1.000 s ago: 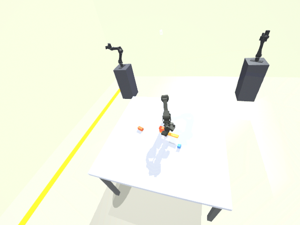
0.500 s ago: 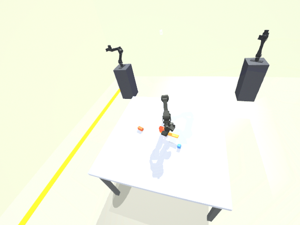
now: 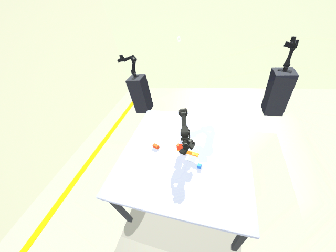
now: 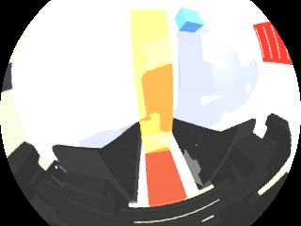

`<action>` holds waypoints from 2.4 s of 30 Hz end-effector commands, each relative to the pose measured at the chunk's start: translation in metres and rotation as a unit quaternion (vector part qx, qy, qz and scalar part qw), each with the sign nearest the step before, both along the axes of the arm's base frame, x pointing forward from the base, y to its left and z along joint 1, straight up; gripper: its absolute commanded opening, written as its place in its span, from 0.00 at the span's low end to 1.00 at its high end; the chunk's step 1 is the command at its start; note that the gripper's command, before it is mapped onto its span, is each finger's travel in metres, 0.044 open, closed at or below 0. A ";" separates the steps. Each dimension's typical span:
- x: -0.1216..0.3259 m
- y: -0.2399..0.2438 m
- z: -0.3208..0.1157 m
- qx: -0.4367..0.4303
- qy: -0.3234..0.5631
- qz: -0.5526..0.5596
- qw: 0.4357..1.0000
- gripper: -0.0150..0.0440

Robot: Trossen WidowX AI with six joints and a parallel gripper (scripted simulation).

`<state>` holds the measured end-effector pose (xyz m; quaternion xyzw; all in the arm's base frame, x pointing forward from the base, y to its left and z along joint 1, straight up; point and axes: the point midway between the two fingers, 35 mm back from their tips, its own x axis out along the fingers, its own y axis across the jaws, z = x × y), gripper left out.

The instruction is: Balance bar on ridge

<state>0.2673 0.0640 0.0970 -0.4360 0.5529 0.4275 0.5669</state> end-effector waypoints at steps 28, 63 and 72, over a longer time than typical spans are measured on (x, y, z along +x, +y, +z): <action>0.000 0.000 -0.003 0.001 0.001 0.000 1.000 0.25; 0.000 0.000 -0.006 0.001 0.001 0.000 1.000 0.25; 0.000 0.000 -0.007 0.001 0.001 0.000 1.000 0.25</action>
